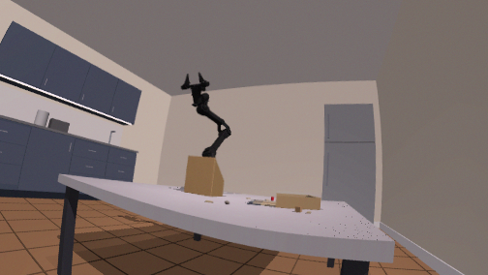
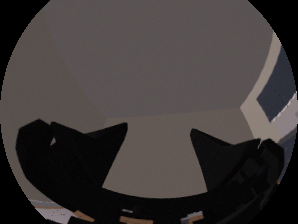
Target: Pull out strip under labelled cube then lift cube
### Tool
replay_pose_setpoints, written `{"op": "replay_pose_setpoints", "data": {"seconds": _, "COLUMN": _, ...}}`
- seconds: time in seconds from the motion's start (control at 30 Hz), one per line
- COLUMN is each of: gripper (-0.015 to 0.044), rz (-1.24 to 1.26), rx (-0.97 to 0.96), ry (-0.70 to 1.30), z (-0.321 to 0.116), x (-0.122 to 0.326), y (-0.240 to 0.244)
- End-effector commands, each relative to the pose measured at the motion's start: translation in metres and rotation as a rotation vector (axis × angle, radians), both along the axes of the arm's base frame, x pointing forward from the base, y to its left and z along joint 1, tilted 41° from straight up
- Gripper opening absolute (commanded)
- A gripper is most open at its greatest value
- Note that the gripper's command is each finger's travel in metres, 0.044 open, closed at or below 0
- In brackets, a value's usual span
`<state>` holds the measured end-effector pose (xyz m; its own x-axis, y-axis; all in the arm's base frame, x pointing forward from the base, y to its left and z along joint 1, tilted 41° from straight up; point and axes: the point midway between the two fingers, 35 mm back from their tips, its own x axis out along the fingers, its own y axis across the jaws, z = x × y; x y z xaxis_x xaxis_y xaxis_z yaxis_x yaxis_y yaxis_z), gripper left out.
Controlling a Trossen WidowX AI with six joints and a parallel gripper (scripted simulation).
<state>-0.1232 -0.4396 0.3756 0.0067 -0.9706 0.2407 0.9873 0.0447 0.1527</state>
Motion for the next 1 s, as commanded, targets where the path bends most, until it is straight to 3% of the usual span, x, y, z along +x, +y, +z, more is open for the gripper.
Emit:
{"op": "replay_pose_setpoints", "data": {"seconds": 0.0, "gripper": 0.04, "rz": 0.007, "rx": 0.003, "ry": -0.001, "z": -0.001, "x": 0.002, "y": -0.001}}
{"op": "replay_pose_setpoints", "data": {"seconds": 0.23, "gripper": 0.04, "rz": 0.262, "rx": 0.139, "ry": -0.034, "z": -0.058, "x": 0.102, "y": -0.017}}
{"op": "replay_pose_setpoints", "data": {"seconds": 0.47, "gripper": 0.04, "rz": 0.536, "rx": 0.292, "ry": -0.047, "z": -0.118, "x": 0.209, "y": -0.002}}
{"op": "replay_pose_setpoints", "data": {"seconds": 0.7, "gripper": 0.04, "rz": 0.803, "rx": 0.45, "ry": -0.036, "z": -0.174, "x": 0.305, "y": 0.046}}
{"op": "replay_pose_setpoints", "data": {"seconds": 0.97, "gripper": 0.04, "rz": 1.107, "rx": 0.647, "ry": 0.01, "z": -0.235, "x": 0.391, "y": 0.135}}
